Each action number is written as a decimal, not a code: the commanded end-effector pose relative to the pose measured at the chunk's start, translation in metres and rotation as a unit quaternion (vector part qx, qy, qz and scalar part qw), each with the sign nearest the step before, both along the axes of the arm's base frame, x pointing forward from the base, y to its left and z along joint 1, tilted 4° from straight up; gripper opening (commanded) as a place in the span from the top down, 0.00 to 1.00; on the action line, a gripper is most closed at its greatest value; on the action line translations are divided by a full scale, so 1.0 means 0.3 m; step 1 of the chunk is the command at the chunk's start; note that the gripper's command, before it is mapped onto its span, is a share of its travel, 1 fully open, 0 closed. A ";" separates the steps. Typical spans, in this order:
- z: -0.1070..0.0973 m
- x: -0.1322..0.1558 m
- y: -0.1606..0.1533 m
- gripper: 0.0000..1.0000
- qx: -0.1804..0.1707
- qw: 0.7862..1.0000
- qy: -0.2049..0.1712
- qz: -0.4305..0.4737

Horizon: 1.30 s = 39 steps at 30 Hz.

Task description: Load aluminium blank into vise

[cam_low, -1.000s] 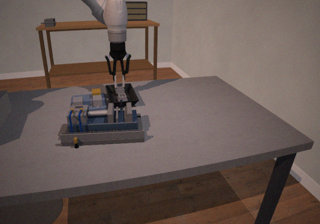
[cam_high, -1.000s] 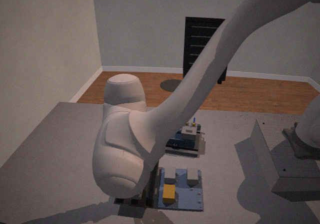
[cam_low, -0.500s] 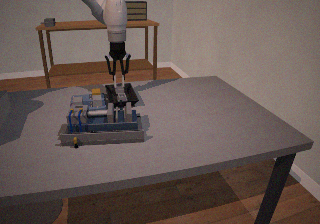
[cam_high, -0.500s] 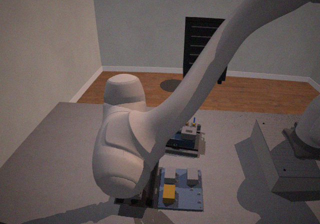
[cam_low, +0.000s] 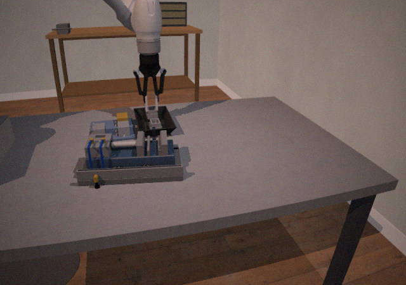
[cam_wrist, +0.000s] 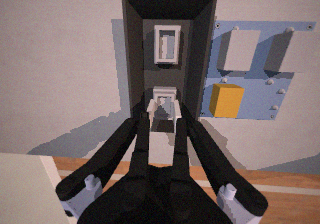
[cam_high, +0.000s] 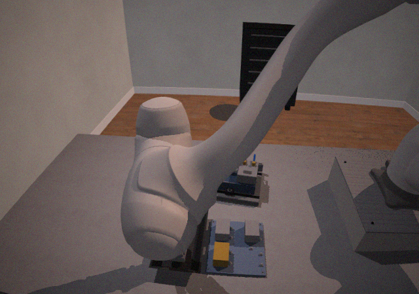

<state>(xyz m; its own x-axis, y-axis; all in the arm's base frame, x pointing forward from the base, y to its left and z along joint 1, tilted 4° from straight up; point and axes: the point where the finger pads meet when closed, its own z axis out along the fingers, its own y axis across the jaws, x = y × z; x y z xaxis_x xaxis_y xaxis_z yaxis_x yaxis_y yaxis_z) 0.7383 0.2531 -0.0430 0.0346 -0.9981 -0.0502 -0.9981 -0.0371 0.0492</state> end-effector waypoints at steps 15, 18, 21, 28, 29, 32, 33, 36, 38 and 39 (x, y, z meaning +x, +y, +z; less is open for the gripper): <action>-0.016 -0.013 0.006 1.00 0.000 1.000 0.001 0.001; -0.018 -0.013 0.006 1.00 0.000 1.000 0.001 0.000; -0.020 -0.013 0.006 1.00 0.000 1.000 0.001 0.000; -0.031 -0.014 0.006 1.00 0.000 1.000 0.001 -0.001; -0.032 -0.014 0.006 1.00 0.000 1.000 0.001 -0.001; -0.034 -0.014 0.006 1.00 0.000 1.000 0.001 -0.001; -0.036 -0.014 0.007 1.00 0.000 1.000 0.001 -0.001; -0.041 -0.014 0.007 1.00 0.000 1.000 0.001 -0.001; -0.045 -0.015 0.007 1.00 0.000 1.000 0.001 -0.001; -0.046 -0.015 0.007 1.00 0.000 1.000 0.001 -0.001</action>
<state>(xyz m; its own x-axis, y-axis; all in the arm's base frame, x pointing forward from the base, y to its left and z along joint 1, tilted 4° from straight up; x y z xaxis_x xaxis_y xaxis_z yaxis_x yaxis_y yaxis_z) 0.7385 0.2535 -0.0505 0.0340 -0.9981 -0.0505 -0.9982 -0.0364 0.0473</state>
